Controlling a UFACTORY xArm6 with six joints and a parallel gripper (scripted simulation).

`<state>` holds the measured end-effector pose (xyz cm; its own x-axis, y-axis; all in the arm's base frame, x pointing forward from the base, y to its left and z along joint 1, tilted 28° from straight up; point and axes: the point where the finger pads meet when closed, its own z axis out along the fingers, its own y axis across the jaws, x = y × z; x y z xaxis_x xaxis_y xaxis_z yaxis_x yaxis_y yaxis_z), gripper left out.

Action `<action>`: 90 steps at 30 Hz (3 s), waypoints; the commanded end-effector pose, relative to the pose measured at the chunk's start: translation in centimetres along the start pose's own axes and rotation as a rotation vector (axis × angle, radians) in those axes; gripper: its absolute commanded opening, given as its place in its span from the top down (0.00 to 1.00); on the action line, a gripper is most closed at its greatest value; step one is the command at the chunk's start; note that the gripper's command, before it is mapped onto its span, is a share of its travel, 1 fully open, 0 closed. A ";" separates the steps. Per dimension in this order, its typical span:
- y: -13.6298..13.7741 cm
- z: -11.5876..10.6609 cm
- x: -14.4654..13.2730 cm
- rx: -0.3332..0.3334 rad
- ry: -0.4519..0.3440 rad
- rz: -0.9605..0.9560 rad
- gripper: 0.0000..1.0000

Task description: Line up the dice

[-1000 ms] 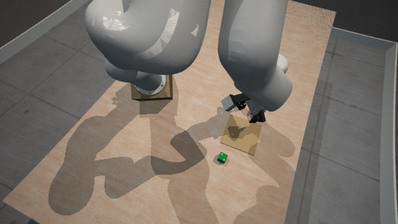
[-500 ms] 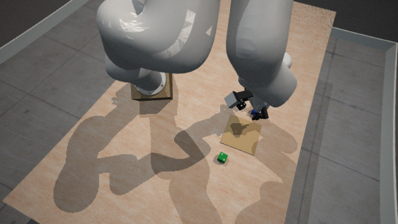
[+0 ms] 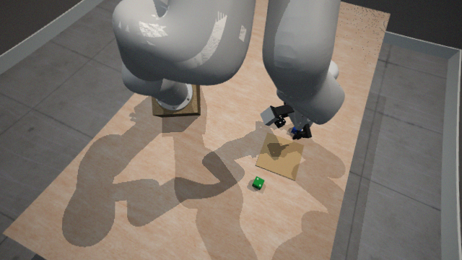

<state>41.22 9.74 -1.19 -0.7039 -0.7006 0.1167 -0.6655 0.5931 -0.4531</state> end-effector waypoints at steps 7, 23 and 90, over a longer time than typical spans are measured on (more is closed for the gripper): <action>-0.1 -0.1 -0.1 0.001 -0.003 0.001 0.00; 0.5 -0.1 0.4 0.001 -0.003 0.001 0.00; 4.9 -1.9 4.6 0.001 -0.003 0.001 0.00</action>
<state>34.44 9.68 -2.20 -0.7039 -0.7006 0.1170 -0.6655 0.5929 -0.4534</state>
